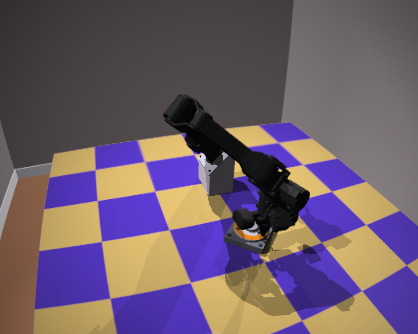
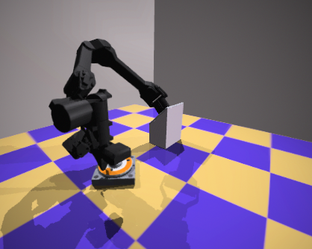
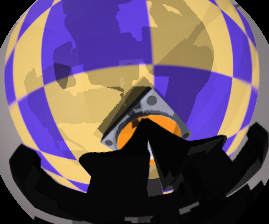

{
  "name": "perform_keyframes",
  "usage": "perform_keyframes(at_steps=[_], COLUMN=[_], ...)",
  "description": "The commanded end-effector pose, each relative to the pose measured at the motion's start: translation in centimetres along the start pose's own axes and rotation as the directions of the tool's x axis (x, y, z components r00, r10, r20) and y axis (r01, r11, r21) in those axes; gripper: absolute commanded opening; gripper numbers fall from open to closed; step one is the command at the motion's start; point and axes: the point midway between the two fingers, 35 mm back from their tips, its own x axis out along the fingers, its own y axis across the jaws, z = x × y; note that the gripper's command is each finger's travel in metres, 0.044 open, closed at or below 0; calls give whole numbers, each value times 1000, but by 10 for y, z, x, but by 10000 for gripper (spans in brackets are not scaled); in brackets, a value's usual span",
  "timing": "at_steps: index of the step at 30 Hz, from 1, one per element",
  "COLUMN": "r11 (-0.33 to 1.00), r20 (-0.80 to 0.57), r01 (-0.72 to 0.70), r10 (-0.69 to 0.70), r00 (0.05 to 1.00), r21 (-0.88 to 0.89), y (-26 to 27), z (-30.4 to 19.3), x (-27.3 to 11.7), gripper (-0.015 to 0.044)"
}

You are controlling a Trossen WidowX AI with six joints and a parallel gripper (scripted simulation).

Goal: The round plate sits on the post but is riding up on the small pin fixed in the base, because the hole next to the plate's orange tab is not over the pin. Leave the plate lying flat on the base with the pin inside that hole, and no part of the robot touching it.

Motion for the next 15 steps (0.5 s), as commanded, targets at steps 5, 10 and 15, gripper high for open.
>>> perform_keyframes(at_steps=[5,10,15], r11=[1000,1000,1000], r20=[-11,-11,-11], r01=[-8,-9,-9], r10=[8,9,9], r00=[1000,1000,1000], r21=[-1,-1,-1], y=[11,14,17], z=[-5,-7,-10], x=[3,3,3], gripper=[0,0,0])
